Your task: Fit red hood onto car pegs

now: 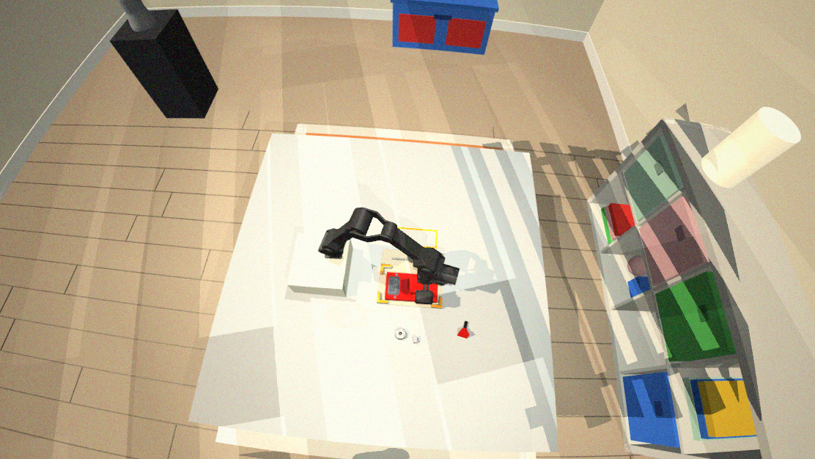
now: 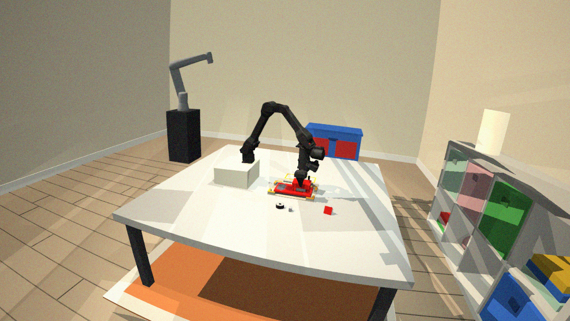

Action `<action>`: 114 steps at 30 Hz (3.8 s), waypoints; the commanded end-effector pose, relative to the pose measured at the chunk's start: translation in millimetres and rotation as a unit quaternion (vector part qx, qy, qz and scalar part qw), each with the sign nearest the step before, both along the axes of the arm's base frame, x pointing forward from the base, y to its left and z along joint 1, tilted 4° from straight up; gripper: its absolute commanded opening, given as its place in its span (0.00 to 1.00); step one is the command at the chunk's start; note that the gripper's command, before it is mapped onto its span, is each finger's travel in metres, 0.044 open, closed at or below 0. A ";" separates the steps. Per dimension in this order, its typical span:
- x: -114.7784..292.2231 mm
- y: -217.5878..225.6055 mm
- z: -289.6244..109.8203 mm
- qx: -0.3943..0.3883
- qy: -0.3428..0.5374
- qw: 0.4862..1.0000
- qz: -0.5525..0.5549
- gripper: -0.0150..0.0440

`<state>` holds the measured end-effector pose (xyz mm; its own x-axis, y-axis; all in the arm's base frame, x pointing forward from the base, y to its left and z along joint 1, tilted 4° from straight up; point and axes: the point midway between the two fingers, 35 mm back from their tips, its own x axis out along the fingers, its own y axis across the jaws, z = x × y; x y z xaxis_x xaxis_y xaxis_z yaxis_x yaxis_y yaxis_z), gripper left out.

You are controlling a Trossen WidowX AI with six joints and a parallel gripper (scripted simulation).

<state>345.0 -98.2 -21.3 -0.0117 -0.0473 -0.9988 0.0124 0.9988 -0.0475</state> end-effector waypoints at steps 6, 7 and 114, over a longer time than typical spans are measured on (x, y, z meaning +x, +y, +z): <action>0.3 0.4 -1.2 -0.003 0.000 1.000 0.003 0.25; 0.3 0.4 -1.2 -0.003 0.000 1.000 0.003 0.25; 1.3 2.7 51.2 0.001 0.002 1.000 0.000 1.00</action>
